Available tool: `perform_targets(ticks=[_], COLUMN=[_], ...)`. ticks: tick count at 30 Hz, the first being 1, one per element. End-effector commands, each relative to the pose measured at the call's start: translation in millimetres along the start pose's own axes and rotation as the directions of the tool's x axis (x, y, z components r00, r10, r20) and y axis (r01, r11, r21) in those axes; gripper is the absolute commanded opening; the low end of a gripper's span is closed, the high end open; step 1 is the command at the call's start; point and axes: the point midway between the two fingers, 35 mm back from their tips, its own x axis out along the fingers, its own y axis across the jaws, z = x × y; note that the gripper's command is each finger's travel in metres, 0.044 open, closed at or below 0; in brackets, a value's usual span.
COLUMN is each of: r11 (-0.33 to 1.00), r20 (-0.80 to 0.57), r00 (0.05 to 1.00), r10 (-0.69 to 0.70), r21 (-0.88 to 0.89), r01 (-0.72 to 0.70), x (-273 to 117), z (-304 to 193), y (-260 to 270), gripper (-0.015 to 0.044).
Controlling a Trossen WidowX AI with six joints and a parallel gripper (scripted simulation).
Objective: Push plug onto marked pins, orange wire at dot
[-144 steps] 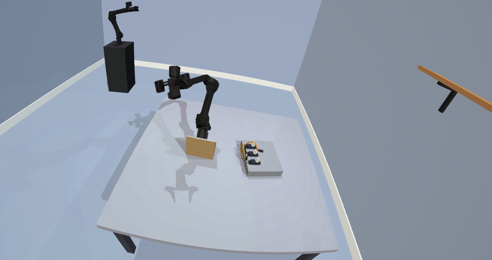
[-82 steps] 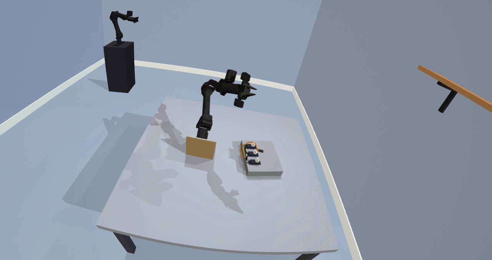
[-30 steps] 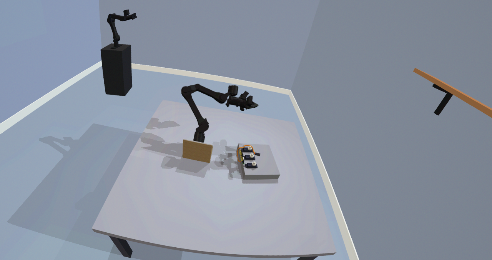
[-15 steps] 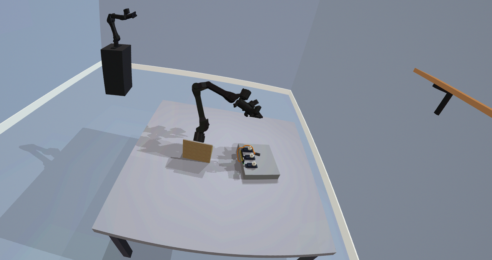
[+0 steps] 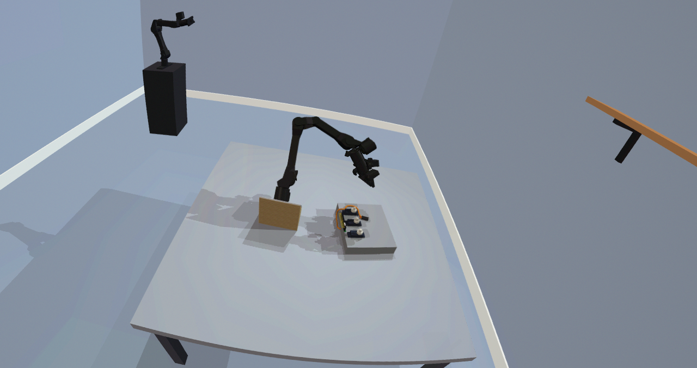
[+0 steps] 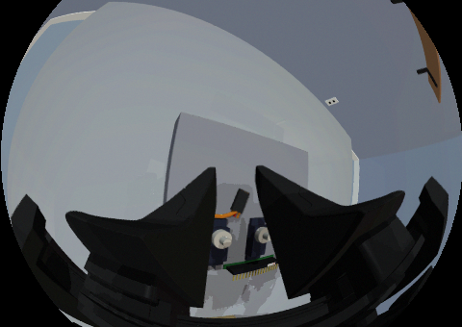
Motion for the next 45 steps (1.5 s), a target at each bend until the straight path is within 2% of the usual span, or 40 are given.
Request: perform_targets(ticks=[1, 13, 24, 45], r11=[0.996, 0.937, 0.805, 0.790], r20=[-0.112, -0.364, -0.472, -0.475], r00=[0.992, 0.902, 0.768, 0.756], r10=[0.051, 0.234, 0.432, 0.450], r21=[0.078, 0.333, 0.586, 0.606], r01=[-0.042, -0.108, -0.092, -0.089], x=[17.4, 57.1, 82.1, 105.5], z=[-12.2, -50.6, -83.0, -99.0], y=[-9.1, -29.5, -44.9, -32.9], gripper=[0.0115, 0.0115, 0.0115, 0.0115])
